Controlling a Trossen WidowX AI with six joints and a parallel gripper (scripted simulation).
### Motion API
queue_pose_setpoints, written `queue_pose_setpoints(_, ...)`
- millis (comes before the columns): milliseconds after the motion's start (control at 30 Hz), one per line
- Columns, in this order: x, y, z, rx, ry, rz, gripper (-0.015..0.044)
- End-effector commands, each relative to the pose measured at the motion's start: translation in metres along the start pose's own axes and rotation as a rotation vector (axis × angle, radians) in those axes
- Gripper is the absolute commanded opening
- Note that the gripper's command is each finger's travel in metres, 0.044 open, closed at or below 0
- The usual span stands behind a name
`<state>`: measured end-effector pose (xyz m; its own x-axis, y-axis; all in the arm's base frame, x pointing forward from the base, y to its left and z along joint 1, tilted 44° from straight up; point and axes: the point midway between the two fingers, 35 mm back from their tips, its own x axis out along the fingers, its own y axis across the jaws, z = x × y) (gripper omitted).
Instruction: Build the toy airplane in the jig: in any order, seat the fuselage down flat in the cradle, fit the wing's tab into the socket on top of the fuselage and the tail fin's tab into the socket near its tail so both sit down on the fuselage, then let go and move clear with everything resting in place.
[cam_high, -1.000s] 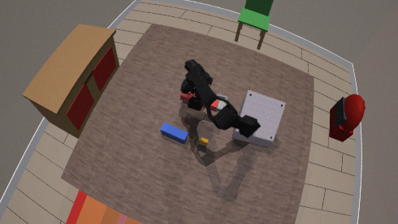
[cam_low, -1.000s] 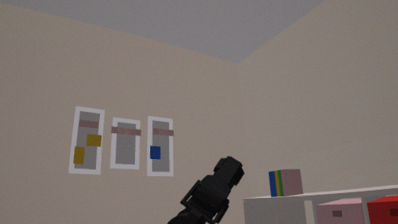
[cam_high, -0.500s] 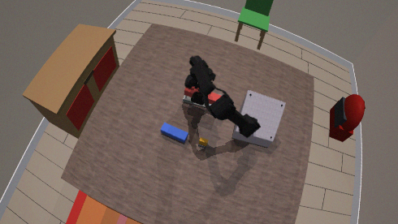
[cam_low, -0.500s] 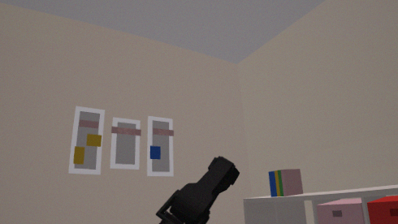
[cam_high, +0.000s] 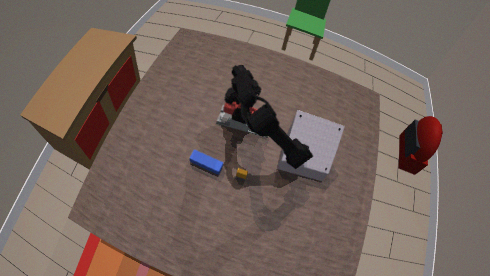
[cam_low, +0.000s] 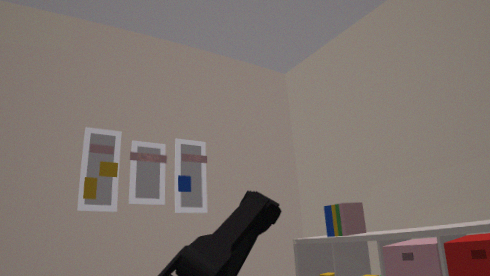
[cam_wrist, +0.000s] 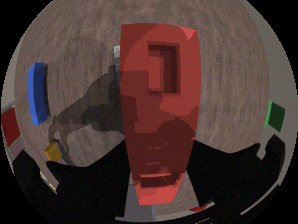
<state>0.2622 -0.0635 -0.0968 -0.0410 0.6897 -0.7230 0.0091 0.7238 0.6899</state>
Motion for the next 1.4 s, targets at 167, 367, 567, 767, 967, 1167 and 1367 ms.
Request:
queue_pose_setpoints(167, 0.002, -0.009, 0.001, -0.005, -0.004, -0.007, 0.0105)
queue_pose_setpoints(367, 0.003, -0.009, 0.0, -0.005, -0.004, -0.007, 0.0197)
queue_pose_setpoints(567, 0.003, -0.009, 0.001, -0.005, -0.004, -0.007, 0.0197)
queue_pose_setpoints(767, 0.003, -0.009, 0.001, -0.005, -0.004, -0.007, 0.0197)
queue_pose_setpoints(967, 0.002, -0.01, 0.001, -0.005, -0.004, -0.007, 0.0197)
queue_pose_setpoints(1167, 0.008, -0.01, 0.002, -0.005, -0.004, -0.007, 0.0197)
queue_pose_setpoints(1367, 0.017, -0.01, 0.002, -0.005, -0.004, -0.007, 0.0197)
